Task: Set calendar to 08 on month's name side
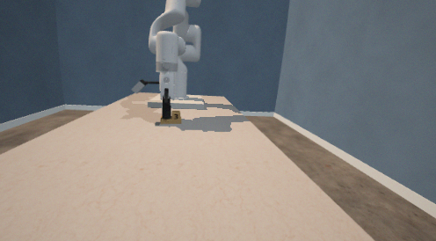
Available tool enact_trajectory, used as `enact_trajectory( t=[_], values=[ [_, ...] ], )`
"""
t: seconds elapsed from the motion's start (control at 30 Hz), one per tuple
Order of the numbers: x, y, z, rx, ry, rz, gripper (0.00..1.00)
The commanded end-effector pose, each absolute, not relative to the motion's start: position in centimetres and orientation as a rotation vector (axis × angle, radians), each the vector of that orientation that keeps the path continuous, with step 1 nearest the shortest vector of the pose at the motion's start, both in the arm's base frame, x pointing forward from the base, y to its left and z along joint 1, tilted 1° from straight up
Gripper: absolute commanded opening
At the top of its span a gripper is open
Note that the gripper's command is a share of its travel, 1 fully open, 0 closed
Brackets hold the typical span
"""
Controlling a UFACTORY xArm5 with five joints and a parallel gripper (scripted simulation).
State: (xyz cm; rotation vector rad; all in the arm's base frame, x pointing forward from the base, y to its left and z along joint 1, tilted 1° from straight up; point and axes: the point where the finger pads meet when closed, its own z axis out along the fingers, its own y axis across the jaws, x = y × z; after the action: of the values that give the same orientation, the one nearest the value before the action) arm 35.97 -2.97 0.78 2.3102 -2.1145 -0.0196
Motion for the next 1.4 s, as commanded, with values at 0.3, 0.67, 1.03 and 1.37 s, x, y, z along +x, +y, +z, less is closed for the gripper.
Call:
enact_trajectory(
  t=[0.3, 0.67, 1.03, 1.37],
  values=[
    [36.1, -3.0, 0.9, 2.312, -2.116, -0.016, 0.29],
    [36.1, -3.0, 1.2, 2.312, -2.116, -0.016, 0.29],
    [36.2, -3.0, 6.6, 2.312, -2.116, -0.016, 0.29],
    [36.2, -3.0, 10.8, 2.312, -2.116, -0.016, 0.29]
  ],
)
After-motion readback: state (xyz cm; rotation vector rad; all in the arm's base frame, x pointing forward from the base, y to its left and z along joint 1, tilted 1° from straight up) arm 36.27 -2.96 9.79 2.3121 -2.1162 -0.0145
